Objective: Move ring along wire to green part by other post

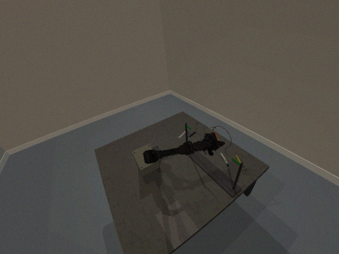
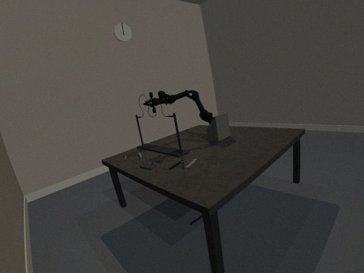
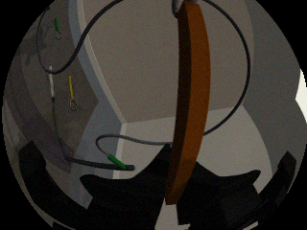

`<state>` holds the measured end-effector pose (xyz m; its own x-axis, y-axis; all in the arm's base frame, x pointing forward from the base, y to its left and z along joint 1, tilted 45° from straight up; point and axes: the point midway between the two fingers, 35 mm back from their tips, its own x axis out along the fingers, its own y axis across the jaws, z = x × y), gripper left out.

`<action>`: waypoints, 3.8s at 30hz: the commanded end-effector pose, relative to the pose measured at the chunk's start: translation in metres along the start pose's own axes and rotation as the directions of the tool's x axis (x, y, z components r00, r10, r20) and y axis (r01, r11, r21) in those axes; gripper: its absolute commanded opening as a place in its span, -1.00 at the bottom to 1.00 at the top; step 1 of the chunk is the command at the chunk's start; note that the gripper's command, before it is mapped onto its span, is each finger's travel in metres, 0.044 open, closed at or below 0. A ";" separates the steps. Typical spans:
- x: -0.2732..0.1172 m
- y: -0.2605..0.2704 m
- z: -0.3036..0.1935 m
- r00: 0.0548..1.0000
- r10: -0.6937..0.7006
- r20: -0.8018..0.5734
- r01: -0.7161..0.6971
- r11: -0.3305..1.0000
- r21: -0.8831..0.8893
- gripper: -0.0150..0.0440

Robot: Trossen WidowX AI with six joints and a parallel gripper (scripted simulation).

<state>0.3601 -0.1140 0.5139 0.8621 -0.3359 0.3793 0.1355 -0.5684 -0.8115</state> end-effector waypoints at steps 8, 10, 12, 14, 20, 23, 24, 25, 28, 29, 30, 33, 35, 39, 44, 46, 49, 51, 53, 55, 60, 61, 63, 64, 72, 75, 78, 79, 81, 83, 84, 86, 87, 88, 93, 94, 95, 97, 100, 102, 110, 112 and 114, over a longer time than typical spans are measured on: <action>-0.002 -0.006 -0.001 0.997 -0.072 0.010 0.073 0.989 -0.127 -1.00; -0.002 -0.007 -0.001 0.996 -0.084 0.014 0.085 0.985 -0.148 -1.00; -0.002 -0.008 0.000 0.995 -0.095 0.019 0.097 0.981 -0.169 -1.00; -0.002 -0.009 0.000 0.994 -0.107 0.024 0.109 0.976 -0.190 -1.00; -0.002 -0.012 0.000 0.989 -0.141 0.040 0.146 0.956 -0.253 -1.00; -0.002 -0.013 0.001 0.986 -0.157 0.048 0.165 0.945 -0.283 -1.00; -0.002 -0.013 0.001 0.985 -0.163 0.051 0.171 0.941 -0.293 -1.00; -0.002 -0.014 0.001 0.984 -0.168 0.054 0.177 0.936 -0.303 -1.00; -0.002 -0.015 0.001 0.981 -0.184 0.064 0.195 0.922 -0.333 -1.00; -0.002 -0.015 0.001 0.980 -0.190 0.067 0.201 0.918 -0.343 -1.00; -0.002 -0.016 0.002 0.978 -0.195 0.071 0.207 0.913 -0.353 -1.00; -0.002 -0.017 0.002 0.974 -0.210 0.081 0.225 0.897 -0.382 -1.00; -0.002 -0.018 0.002 0.971 -0.220 0.088 0.237 0.885 -0.400 -1.00; -0.003 -0.019 0.003 0.965 -0.239 0.103 0.260 0.861 -0.437 -1.00; -0.003 -0.021 0.004 0.957 -0.262 0.123 0.289 0.828 -0.481 -1.00; -0.003 -0.022 0.005 0.954 -0.271 0.131 0.300 0.814 -0.498 -1.00; -0.003 -0.023 0.005 0.948 -0.284 0.143 0.316 0.792 -0.523 -1.00; -0.004 -0.024 0.006 0.944 -0.292 0.152 0.326 0.777 -0.538 -1.00; -0.004 -0.024 0.006 0.941 -0.299 0.160 0.336 0.762 -0.553 -1.00; -0.004 -0.025 0.006 0.937 -0.306 0.168 0.346 0.748 -0.567 -1.00; -0.004 -0.026 0.007 0.928 -0.322 0.187 0.367 0.713 -0.597 -1.00; -0.004 -0.026 0.007 0.927 -0.324 0.190 0.371 0.707 -0.603 -1.00; -0.004 -0.026 0.007 0.924 -0.328 0.195 0.376 0.697 -0.611 -1.00; -0.004 -0.026 0.007 0.923 -0.331 0.198 0.380 0.691 -0.615 -1.00; -0.003 -0.023 0.003 0.917 -0.340 0.210 0.392 0.668 -0.632 -1.00; -0.002 -0.021 0.001 0.918 -0.338 0.207 0.389 0.674 -0.628 -1.00; 0.000 -0.018 -0.003 0.921 -0.335 0.201 0.384 0.684 -0.620 -1.00; 0.000 -0.016 -0.004 0.922 -0.332 0.197 0.380 0.691 -0.615 -1.00; 0.002 -0.014 -0.007 0.926 -0.327 0.189 0.372 0.705 -0.604 -1.00; 0.003 -0.010 -0.010 0.930 -0.321 0.180 0.363 0.720 -0.591 -1.00; 0.003 -0.009 -0.011 0.932 -0.317 0.175 0.357 0.730 -0.582 -1.00; 0.005 -0.004 -0.015 0.937 -0.308 0.163 0.345 0.751 -0.563 -1.00; 0.005 -0.002 -0.016 0.940 -0.303 0.157 0.338 0.761 -0.554 -1.00; 0.006 0.000 -0.018 0.943 -0.298 0.151 0.331 0.772 -0.543 -1.00; 0.009 0.012 -0.026 0.956 -0.267 0.119 0.291 0.826 -0.482 -1.00; 0.009 0.014 -0.027 0.959 -0.262 0.113 0.284 0.835 -0.471 -1.00; 0.010 0.017 -0.029 0.961 -0.254 0.107 0.275 0.846 -0.457 -1.00; 0.011 0.023 -0.032 0.967 -0.238 0.093 0.254 0.869 -0.425 -1.00; 0.012 0.033 -0.036 0.975 -0.210 0.071 0.221 0.901 -0.373 -1.00; 0.012 0.040 -0.039 0.980 -0.191 0.058 0.199 0.921 -0.336 -1.00; 0.013 0.068 -0.047 0.994 -0.104 0.012 0.105 0.978 -0.178 -1.00; 0.013 0.076 -0.048 0.997 -0.081 0.002 0.080 0.987 -0.136 -1.00; 0.012 0.083 -0.049 0.998 -0.057 -0.006 0.056 0.994 -0.093 -1.00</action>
<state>0.3571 -0.1923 0.4846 0.8485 -0.2677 0.4566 0.1398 -0.7186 -0.6812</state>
